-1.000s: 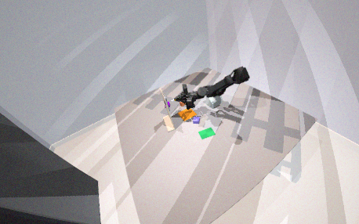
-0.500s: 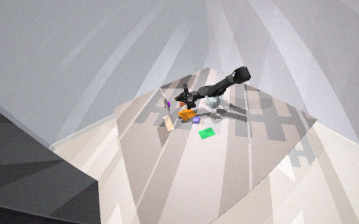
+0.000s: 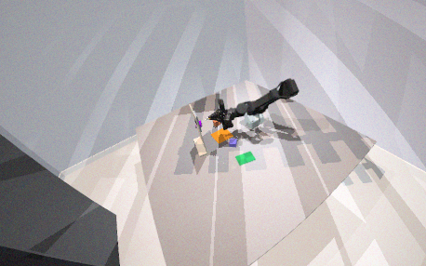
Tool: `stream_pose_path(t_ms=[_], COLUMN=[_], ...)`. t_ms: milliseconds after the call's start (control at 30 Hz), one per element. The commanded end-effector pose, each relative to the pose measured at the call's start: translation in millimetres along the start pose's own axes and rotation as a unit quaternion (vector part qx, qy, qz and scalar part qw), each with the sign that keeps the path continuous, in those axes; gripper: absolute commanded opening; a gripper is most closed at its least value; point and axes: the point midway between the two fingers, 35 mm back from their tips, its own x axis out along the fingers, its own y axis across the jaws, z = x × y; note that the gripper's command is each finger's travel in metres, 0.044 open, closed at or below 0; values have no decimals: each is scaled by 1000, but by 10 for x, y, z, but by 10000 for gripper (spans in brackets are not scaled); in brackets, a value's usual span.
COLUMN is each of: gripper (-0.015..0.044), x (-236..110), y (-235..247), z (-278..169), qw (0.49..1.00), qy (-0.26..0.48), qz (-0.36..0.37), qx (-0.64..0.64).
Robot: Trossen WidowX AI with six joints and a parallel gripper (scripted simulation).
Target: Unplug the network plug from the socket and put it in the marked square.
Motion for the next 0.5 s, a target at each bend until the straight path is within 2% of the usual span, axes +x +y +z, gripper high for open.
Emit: stream_pose_path(t_ms=[0,467], gripper=[0,0], x=[-27,-73], y=[10,10], z=[-20,-18], qw=[1000,1000], qy=[3,3], qz=[1,1], qx=[2,2])
